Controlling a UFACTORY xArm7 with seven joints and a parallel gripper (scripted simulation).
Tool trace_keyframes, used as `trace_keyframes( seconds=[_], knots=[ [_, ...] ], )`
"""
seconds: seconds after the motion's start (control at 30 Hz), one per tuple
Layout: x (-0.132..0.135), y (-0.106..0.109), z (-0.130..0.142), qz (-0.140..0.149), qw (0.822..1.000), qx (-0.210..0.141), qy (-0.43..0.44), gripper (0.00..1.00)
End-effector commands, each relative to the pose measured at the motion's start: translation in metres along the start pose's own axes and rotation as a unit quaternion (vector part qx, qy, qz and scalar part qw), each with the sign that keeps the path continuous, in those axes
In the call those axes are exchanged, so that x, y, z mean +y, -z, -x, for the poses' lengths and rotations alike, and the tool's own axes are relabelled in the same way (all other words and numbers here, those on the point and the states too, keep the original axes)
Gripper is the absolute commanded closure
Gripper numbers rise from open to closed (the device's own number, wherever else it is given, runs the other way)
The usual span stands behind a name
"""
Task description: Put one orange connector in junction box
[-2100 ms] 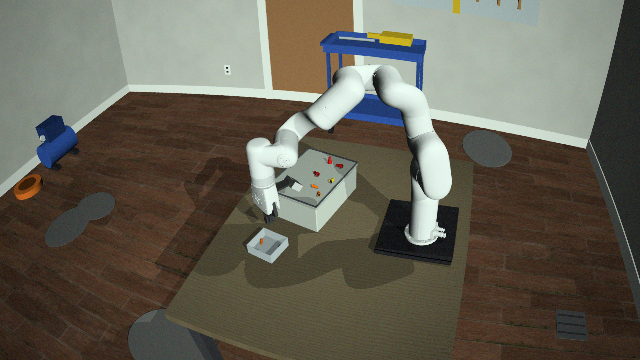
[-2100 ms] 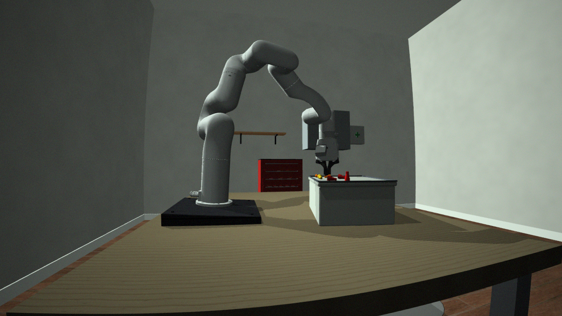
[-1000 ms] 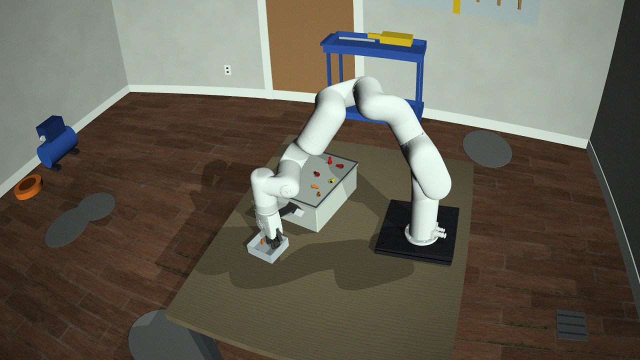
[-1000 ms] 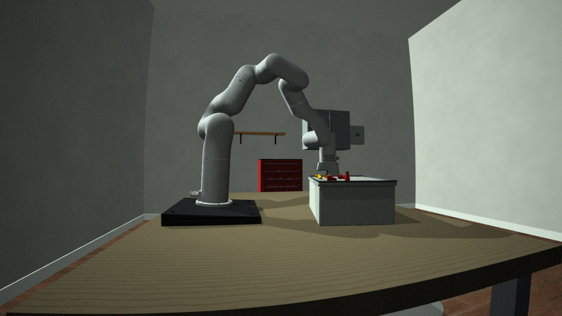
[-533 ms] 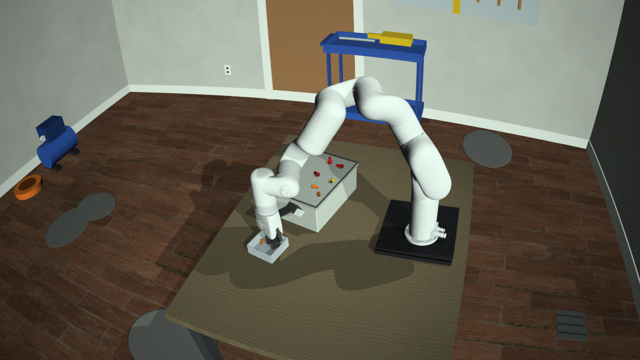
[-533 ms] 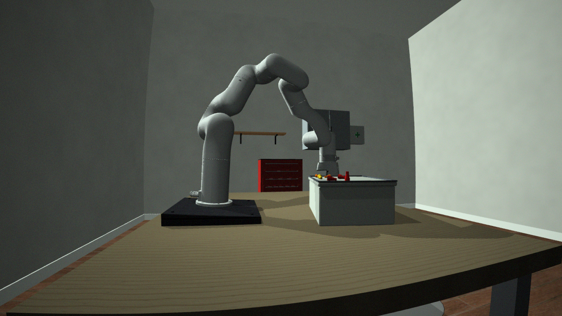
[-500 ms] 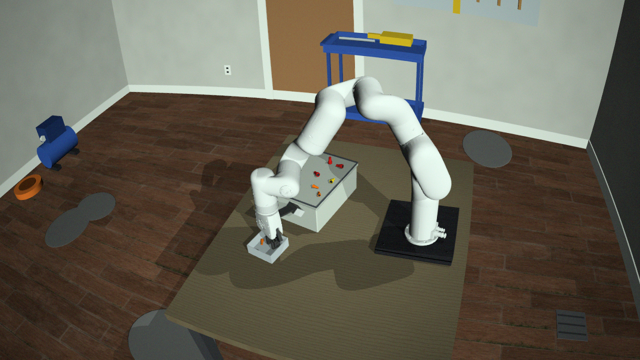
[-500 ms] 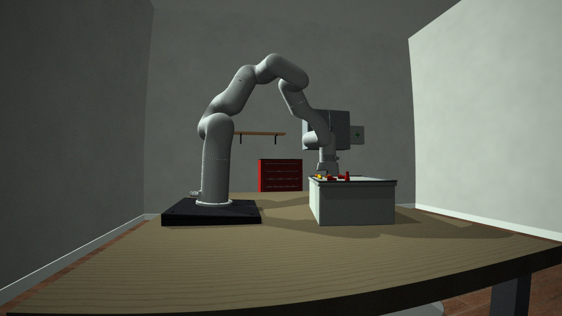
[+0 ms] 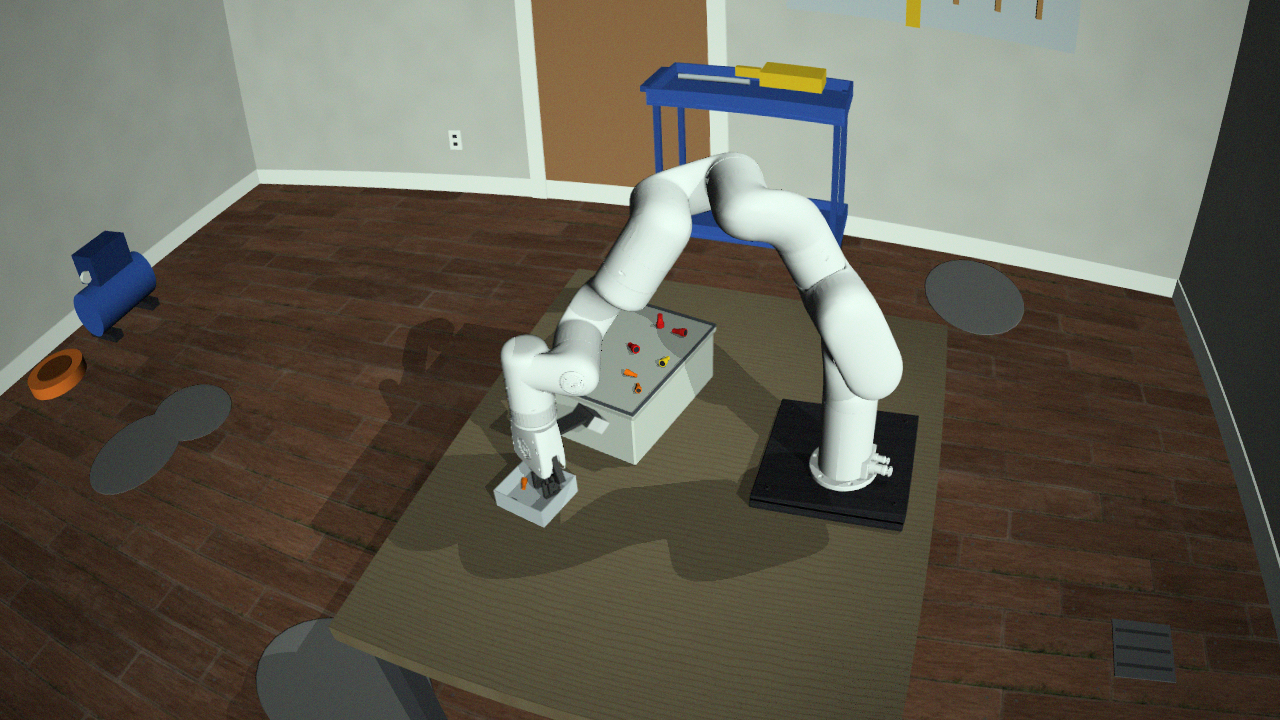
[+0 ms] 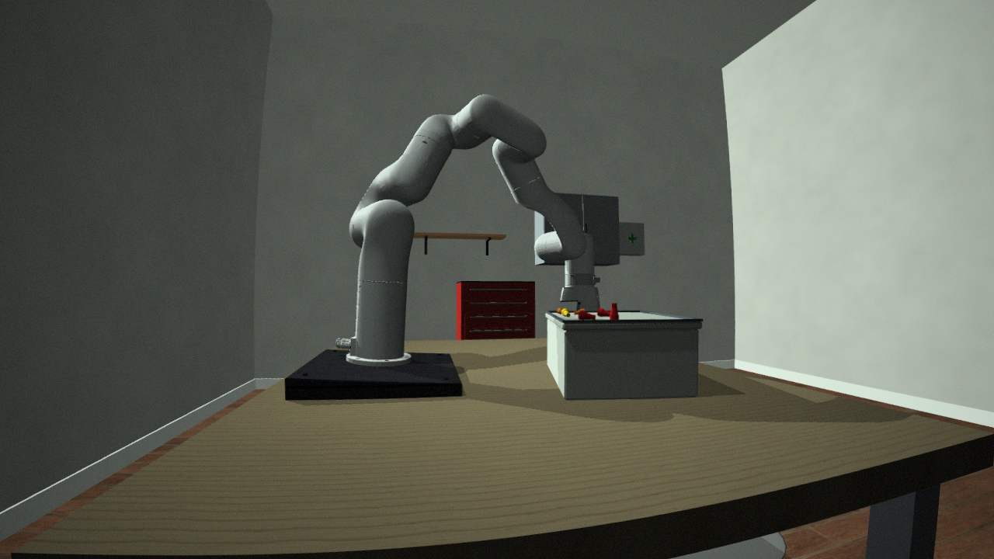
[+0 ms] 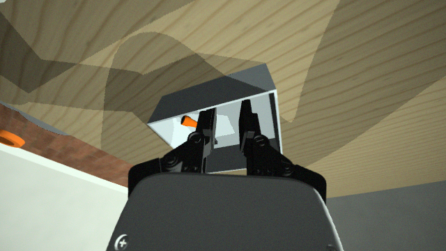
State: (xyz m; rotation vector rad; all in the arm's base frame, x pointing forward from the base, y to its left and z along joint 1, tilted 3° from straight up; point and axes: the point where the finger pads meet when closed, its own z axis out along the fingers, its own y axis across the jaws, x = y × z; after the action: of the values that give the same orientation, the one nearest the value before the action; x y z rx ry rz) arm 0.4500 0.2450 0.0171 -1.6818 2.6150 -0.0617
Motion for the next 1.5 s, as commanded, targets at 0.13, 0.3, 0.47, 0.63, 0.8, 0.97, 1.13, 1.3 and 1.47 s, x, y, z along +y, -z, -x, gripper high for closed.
trace_keyframes(
  seconds=[0.13,0.3,0.47,0.63,0.8,0.97,1.13,1.3,1.47],
  knots=[
    [-0.001,0.002,0.001,-0.001,1.0,-0.002,0.0,0.74],
    [-0.001,0.002,0.001,-0.001,1.0,-0.002,0.0,0.74],
    [-0.001,0.002,0.001,-0.001,1.0,-0.002,0.0,0.74],
    [-0.001,0.027,0.001,-0.001,1.0,-0.002,0.0,0.74],
    [-0.001,0.091,0.001,-0.001,1.0,-0.002,0.0,0.74],
    [-0.001,0.127,0.001,-0.001,1.0,-0.002,0.0,0.74],
    [-0.001,0.175,0.001,-0.001,1.0,-0.002,0.0,0.74],
    [-0.001,0.182,0.001,-0.001,1.0,-0.002,0.0,0.74],
    [-0.001,0.182,0.001,-0.001,1.0,-0.002,0.0,0.74]
  ],
)
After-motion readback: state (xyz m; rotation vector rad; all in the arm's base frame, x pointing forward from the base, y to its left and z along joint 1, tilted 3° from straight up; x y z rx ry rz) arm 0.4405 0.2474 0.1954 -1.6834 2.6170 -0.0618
